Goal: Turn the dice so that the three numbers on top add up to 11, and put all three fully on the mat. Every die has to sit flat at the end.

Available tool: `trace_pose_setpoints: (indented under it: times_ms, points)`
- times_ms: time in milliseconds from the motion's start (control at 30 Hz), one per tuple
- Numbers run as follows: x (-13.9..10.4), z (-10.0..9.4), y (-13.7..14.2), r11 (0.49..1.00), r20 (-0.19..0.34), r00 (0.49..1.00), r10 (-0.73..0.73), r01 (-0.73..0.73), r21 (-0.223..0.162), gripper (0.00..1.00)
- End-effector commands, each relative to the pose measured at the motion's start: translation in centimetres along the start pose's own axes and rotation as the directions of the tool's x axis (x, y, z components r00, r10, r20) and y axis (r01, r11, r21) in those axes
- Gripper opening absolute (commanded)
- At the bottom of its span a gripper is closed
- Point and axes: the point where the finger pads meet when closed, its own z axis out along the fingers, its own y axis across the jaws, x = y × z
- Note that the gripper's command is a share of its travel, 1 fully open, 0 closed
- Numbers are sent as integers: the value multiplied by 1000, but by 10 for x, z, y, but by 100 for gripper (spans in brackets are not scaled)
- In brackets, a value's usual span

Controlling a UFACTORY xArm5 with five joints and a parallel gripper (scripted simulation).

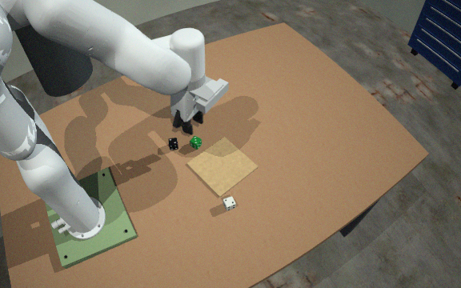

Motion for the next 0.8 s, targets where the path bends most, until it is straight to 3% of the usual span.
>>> trace_pose_setpoints:
  times_ms: [0, 767]
  points:
    - [0, -1, -1, 1000, -1, 1000, 0, 0, 3, 42]
    - [1, 4, -1, 1000, -1, 1000, 0, 0, 3, 42]
